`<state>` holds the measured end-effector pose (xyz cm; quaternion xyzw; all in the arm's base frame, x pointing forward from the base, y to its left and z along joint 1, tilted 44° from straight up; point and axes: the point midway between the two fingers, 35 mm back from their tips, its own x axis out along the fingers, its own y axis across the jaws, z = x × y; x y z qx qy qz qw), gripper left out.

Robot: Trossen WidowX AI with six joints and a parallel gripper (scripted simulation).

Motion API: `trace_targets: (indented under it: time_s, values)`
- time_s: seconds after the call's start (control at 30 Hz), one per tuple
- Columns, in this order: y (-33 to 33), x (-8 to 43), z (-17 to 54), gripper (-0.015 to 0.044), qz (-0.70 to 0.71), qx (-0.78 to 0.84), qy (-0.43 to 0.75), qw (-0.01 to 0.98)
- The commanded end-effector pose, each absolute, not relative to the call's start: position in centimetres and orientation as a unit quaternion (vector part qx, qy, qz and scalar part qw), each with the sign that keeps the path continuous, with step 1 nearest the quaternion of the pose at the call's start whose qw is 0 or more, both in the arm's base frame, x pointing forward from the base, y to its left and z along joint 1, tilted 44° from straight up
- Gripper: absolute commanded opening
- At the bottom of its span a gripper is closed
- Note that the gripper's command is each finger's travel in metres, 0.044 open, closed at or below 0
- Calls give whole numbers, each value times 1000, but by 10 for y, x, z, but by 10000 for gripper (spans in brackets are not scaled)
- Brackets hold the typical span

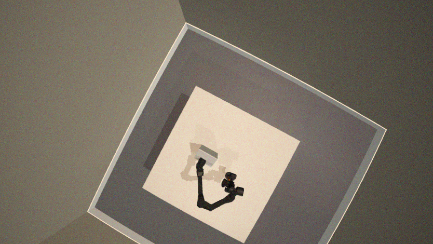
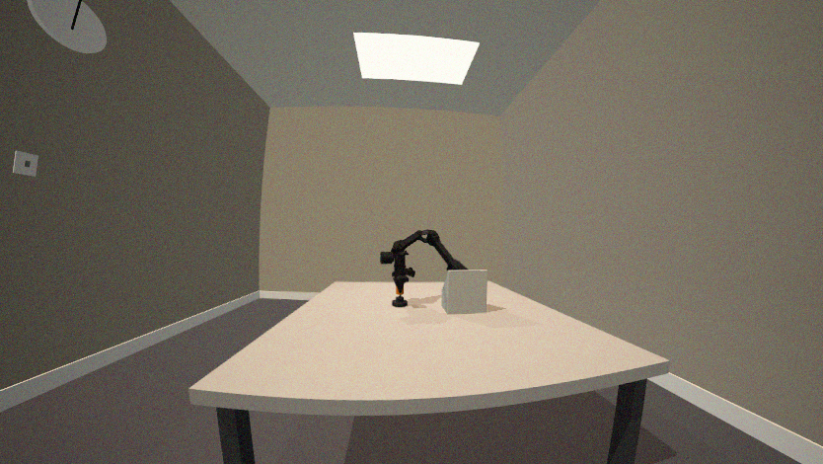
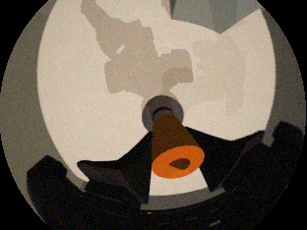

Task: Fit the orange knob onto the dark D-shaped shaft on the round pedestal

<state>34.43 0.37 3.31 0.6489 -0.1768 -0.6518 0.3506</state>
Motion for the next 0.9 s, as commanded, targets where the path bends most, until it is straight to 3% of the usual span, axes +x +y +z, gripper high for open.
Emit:
trace_targets:
  time_s: [0.0, 0.43, 0.87]
  values:
    - [6, 346, 35, 0, -642, 664, -201, 326]
    - [6, 345, 33, 0, -501, 739, -449, 22]
    - [3, 345, 34, 0, -254, 674, -623, -304]
